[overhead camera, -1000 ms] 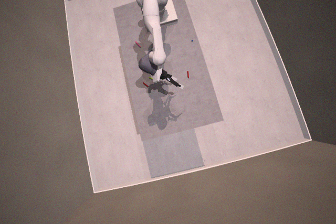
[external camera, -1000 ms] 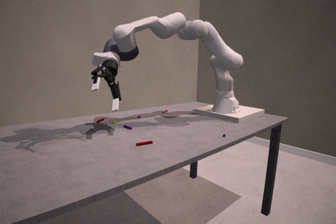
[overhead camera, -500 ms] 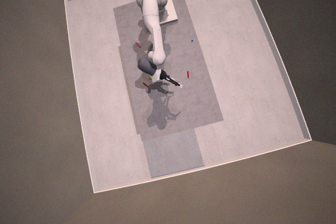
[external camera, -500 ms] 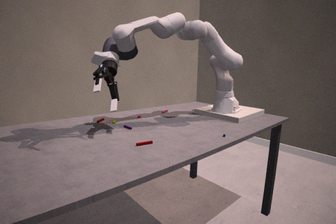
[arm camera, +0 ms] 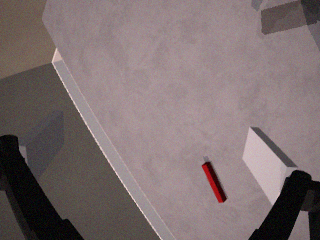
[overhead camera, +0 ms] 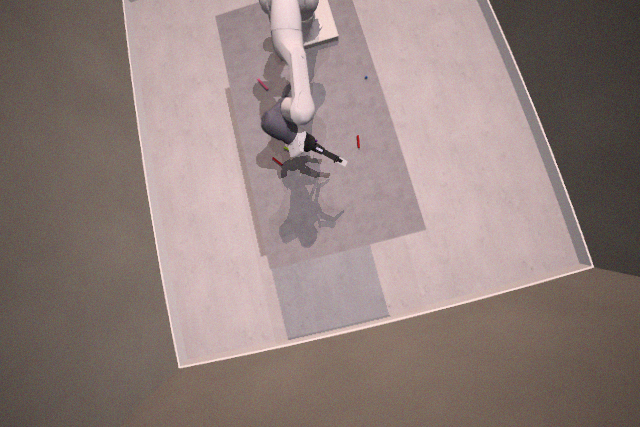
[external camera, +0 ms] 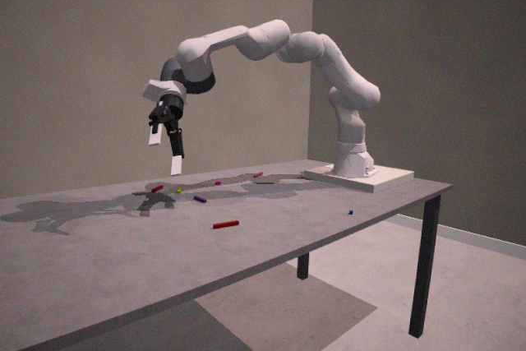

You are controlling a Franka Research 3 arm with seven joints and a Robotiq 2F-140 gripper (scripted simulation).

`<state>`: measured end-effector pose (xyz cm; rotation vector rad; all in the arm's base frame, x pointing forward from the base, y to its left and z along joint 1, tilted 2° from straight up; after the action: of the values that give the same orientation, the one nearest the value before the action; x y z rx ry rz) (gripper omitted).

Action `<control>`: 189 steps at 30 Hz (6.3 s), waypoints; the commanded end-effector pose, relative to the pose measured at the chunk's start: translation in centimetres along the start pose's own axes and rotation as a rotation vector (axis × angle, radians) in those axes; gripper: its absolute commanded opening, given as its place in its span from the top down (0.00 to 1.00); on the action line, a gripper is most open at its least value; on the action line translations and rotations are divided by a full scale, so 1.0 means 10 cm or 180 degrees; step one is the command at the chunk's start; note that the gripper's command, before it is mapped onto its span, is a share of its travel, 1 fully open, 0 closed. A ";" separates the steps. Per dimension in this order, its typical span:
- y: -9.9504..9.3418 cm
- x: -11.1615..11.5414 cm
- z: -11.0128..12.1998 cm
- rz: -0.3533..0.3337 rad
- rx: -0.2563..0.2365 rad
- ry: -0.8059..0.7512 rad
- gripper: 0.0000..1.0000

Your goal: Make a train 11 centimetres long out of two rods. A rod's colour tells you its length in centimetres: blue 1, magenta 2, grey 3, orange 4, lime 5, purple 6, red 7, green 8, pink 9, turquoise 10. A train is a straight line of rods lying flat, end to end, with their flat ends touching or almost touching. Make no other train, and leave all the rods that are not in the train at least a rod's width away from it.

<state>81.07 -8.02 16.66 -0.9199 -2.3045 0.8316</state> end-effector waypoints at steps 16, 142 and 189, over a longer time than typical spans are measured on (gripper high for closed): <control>-0.10 -0.10 0.24 0.0017 0.0254 -0.0682 0.00; -1.51 -1.10 1.97 -0.0958 0.2265 -0.4573 0.00; -1.74 -1.22 2.15 -0.1228 0.2489 -0.4939 0.00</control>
<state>67.61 -34.54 11.50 0.8342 -2.4872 2.5146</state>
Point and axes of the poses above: the point where the finger pads meet when closed, its own y axis out along the fingers, its own z axis across the jaws, x = y × z, the point moved 1 cm from there along -y, back along the fingers, and after that the axes turned 4 degrees about y, right-handed, at the moved point
